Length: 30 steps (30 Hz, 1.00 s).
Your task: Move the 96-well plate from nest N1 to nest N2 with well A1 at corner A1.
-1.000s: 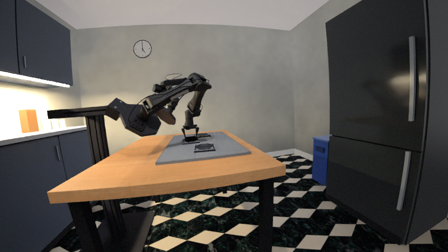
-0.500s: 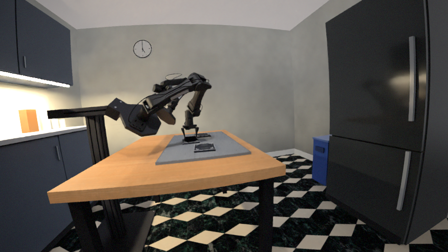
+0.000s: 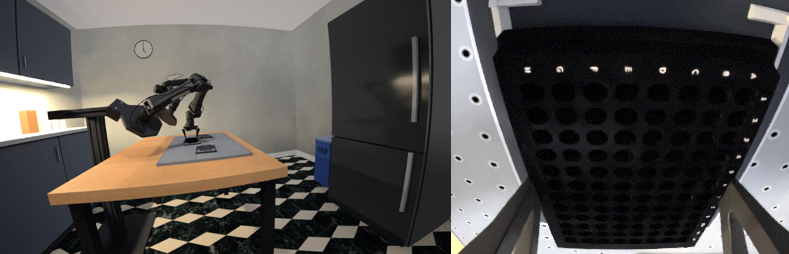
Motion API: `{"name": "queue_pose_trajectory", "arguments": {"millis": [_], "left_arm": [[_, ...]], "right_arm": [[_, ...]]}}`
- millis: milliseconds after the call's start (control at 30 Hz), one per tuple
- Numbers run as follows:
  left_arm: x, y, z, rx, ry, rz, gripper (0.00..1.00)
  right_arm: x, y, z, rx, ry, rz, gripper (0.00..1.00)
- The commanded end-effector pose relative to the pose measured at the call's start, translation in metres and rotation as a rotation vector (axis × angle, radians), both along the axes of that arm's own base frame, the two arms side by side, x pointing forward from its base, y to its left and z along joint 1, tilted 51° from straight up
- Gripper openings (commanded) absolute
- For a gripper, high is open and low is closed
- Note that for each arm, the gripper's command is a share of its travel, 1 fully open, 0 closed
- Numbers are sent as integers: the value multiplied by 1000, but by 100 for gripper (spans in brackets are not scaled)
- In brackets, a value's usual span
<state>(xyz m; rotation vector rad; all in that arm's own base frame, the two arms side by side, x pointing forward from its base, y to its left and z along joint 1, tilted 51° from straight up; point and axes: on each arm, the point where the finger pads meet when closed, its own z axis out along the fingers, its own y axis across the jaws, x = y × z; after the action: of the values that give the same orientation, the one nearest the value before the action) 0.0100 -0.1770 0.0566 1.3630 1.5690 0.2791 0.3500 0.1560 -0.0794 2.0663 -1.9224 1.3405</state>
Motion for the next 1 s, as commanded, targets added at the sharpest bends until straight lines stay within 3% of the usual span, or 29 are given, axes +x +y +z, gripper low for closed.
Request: {"name": "queue_pose_trajectory", "arguments": {"millis": [0,267,967], "left_arm": [[-10,-8,4,-20,3,-16,100],[-10,-8,4,-20,3,-16,100],[-10,-8,4,-20,3,-16,100]], "right_arm": [[2,18,11,32,-15,21,78],[1,23,13,55,-59,26,78],[-3,20,10,37,-38,33,78]]}}
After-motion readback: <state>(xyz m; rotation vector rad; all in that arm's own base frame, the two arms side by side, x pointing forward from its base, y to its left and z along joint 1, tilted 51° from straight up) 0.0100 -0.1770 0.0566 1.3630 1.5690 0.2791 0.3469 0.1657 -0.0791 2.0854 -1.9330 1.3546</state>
